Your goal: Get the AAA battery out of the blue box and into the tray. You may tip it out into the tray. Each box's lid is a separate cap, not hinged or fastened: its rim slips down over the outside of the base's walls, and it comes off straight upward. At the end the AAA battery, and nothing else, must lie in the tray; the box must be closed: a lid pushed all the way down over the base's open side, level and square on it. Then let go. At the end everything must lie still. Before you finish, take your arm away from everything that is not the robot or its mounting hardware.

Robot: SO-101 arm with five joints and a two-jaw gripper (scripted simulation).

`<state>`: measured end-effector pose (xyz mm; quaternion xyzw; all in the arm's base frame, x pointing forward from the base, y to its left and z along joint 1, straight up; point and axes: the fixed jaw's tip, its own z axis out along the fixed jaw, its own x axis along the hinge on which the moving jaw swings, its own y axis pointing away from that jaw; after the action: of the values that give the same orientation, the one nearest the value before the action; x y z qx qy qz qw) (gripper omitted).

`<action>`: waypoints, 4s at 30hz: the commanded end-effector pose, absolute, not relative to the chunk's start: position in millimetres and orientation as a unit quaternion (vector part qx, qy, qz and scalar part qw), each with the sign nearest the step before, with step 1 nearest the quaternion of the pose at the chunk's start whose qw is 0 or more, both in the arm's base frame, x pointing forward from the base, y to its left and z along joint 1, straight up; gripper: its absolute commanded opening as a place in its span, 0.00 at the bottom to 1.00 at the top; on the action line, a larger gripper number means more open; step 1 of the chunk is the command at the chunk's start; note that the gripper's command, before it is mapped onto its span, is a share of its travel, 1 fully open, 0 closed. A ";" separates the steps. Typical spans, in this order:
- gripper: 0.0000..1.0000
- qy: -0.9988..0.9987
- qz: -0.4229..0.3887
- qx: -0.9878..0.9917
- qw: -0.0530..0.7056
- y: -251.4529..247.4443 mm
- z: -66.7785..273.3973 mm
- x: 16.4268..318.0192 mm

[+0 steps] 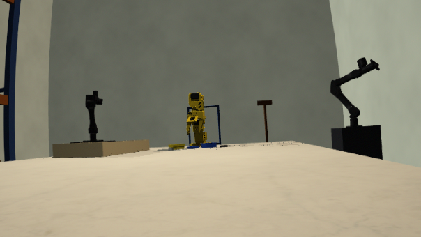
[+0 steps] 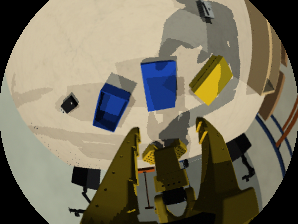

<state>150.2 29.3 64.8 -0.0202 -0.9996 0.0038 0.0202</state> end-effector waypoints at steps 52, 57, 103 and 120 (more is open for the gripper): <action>0.28 -1.000 0.000 -0.008 0.000 22.9 70.5 154.2; 0.28 -1.000 0.000 -0.008 0.000 22.9 70.5 154.2; 0.28 -1.000 0.000 -0.008 0.000 23.2 64.8 157.8; 0.28 -1.000 0.000 -0.008 0.000 23.3 31.6 159.2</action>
<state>155.1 24.2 34.6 -0.0094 -0.9998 0.0023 0.0154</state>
